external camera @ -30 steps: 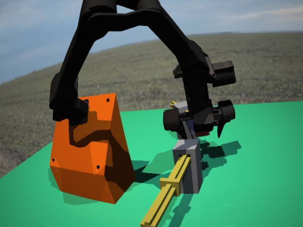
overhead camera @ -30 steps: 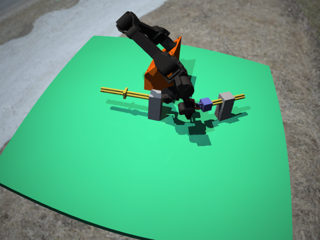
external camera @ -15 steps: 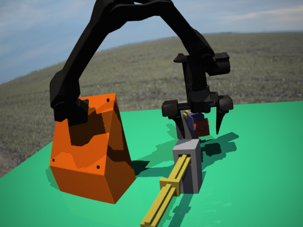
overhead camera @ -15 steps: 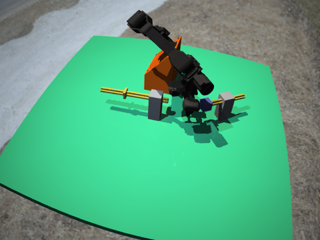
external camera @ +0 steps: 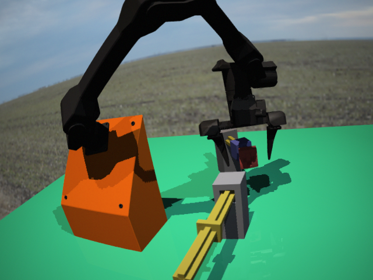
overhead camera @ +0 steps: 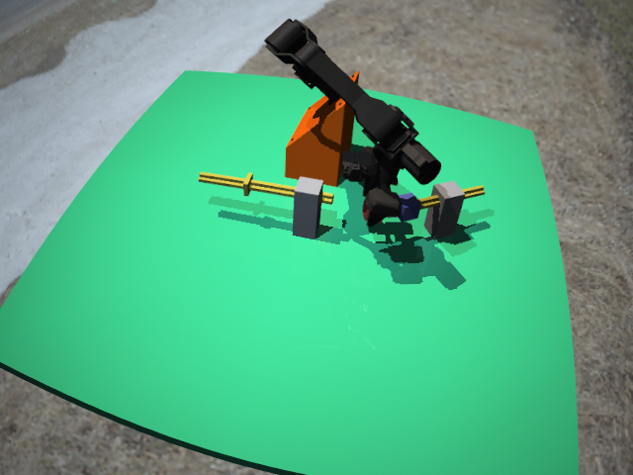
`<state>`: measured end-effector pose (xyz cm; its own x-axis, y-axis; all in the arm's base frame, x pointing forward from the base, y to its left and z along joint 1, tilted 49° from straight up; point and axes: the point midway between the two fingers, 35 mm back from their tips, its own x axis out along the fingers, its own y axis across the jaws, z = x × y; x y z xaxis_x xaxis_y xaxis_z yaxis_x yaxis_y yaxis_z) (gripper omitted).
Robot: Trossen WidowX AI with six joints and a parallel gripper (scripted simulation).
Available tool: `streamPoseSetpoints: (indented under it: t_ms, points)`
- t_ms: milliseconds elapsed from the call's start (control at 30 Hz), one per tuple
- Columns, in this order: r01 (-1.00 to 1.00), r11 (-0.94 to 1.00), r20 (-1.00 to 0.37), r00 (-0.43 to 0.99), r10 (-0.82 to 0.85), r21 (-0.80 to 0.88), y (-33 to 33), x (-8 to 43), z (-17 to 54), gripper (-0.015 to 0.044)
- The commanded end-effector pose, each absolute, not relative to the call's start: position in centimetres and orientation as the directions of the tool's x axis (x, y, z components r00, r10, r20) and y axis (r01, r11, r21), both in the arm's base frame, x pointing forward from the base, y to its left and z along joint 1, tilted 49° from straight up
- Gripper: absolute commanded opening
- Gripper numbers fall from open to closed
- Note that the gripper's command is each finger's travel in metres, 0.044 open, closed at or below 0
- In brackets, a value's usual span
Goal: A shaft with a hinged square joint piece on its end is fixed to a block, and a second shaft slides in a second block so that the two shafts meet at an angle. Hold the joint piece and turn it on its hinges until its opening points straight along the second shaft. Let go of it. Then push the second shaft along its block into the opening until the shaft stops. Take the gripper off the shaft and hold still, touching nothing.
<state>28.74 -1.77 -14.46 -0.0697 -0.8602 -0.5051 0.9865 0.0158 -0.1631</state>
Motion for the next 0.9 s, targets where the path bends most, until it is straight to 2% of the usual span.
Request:
streamPoseSetpoints:
  t_ms: [0, 433, 867]
  points:
    - [0.978, 0.042, -0.512, -0.070, -0.856, -0.204, -1.4, 28.9, -14.2, 0.0440]
    - [0.812, 0.285, -0.574, -0.075, -0.815, -0.510, 2.0, 30.1, -11.3, 0.0440]
    - [0.499, 0.507, -0.622, -0.087, -0.778, -0.703, 5.1, 30.6, -8.2, 0.0440]
